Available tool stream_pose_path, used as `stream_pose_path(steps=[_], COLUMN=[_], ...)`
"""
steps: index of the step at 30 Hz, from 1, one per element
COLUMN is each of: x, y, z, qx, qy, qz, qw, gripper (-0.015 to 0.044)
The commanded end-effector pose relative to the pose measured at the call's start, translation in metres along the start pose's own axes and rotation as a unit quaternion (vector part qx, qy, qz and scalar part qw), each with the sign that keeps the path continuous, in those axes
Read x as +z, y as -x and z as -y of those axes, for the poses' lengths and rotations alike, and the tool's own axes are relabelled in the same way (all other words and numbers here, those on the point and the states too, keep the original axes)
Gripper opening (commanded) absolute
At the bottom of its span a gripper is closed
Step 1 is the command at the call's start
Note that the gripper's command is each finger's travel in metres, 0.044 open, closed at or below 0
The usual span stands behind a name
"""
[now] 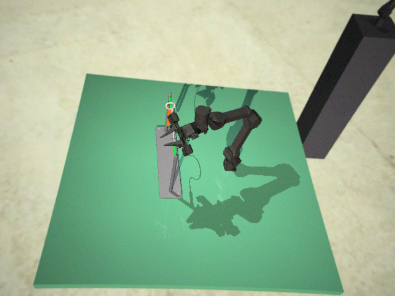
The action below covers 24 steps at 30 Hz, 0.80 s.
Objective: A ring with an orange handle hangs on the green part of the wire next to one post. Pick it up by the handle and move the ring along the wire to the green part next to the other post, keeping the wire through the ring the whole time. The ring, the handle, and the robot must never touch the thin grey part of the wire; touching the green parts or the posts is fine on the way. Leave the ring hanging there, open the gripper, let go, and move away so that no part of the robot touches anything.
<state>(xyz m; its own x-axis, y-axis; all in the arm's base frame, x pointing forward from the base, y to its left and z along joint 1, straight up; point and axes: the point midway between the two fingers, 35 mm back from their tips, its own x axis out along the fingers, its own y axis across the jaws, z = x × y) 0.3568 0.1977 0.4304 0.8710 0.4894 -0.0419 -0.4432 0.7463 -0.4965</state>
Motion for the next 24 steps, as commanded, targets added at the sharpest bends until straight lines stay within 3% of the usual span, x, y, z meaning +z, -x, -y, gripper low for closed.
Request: stream_pose_path(steps=[1,13,24], x=[0.000,0.005,0.010], y=[0.007,0.038,0.075], z=[0.022,0.086,0.137], qx=[-0.024,-0.113,-0.195], qy=[0.054,0.215,0.367], qz=[0.013,0.034,0.024], qw=[0.998,0.970,0.909], gripper=[0.0160,0.0160,0.0160])
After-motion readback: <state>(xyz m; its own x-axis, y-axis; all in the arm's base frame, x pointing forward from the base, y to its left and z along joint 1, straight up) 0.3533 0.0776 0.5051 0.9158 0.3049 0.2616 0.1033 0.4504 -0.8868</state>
